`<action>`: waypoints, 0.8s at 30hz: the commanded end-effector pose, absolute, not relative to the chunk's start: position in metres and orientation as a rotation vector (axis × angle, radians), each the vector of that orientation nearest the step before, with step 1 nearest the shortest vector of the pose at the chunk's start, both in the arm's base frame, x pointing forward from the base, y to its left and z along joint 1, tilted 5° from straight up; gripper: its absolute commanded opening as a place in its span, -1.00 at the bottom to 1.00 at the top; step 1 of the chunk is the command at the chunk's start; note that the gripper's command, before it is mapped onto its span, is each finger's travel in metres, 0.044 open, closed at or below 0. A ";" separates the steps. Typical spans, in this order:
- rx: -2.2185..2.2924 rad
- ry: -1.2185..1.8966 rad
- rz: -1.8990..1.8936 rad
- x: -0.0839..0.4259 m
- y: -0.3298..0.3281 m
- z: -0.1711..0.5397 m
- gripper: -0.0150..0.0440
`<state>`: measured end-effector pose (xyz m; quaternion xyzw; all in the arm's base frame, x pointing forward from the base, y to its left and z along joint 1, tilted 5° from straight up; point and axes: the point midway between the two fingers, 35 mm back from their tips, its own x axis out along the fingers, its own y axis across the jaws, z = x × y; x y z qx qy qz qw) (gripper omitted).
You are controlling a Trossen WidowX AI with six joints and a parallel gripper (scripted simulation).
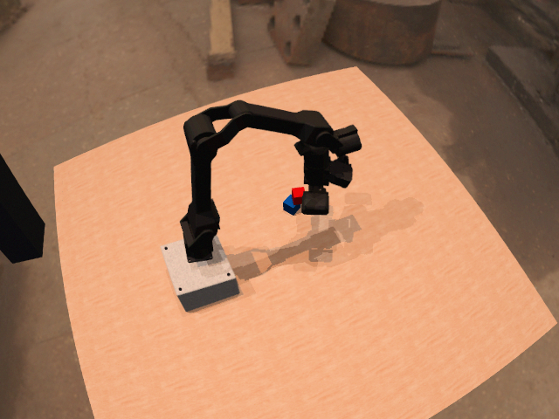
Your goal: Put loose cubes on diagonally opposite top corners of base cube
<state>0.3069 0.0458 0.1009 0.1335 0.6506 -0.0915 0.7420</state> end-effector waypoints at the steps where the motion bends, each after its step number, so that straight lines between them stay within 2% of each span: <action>1: 0.274 1.438 -0.192 0.301 0.054 0.097 -0.14; 24: 0.133 1.462 -0.069 0.268 0.113 0.093 -0.14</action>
